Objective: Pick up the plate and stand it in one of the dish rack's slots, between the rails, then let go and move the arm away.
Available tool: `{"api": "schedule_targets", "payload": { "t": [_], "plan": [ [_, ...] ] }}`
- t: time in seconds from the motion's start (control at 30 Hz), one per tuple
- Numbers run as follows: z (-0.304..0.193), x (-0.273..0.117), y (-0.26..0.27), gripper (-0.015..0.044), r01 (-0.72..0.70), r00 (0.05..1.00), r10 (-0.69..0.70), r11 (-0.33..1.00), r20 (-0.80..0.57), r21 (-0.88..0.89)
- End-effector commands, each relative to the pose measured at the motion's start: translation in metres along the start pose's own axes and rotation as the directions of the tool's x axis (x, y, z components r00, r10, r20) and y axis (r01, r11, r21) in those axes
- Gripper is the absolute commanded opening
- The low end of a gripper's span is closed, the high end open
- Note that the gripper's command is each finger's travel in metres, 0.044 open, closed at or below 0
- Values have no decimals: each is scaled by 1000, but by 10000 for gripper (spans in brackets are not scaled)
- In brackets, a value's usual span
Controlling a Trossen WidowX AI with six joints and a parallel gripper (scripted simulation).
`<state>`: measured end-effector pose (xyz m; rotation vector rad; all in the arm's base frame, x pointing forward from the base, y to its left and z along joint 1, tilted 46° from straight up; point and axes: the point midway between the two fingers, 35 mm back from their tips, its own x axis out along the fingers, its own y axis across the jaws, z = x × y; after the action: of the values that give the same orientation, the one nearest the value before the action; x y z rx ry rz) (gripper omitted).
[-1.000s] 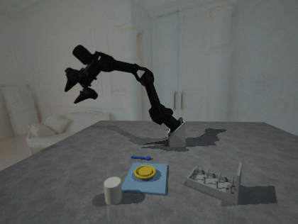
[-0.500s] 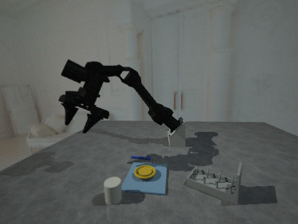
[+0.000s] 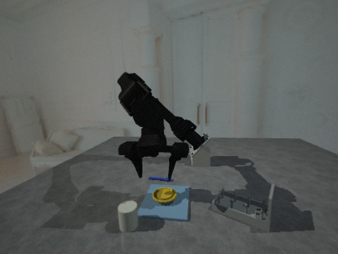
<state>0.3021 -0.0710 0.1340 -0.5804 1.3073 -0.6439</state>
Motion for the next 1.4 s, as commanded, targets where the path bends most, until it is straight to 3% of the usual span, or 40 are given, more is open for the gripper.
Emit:
{"api": "schedule_targets", "payload": {
  "t": [0.0, 1.37],
  "plan": [
    [-12, 8, 28, 400, 0, 997, -1, 1000, -72, -16],
    [-17, 66, 23, 400, 3, 997, -4, 1000, -72, -16]
  ]
}}
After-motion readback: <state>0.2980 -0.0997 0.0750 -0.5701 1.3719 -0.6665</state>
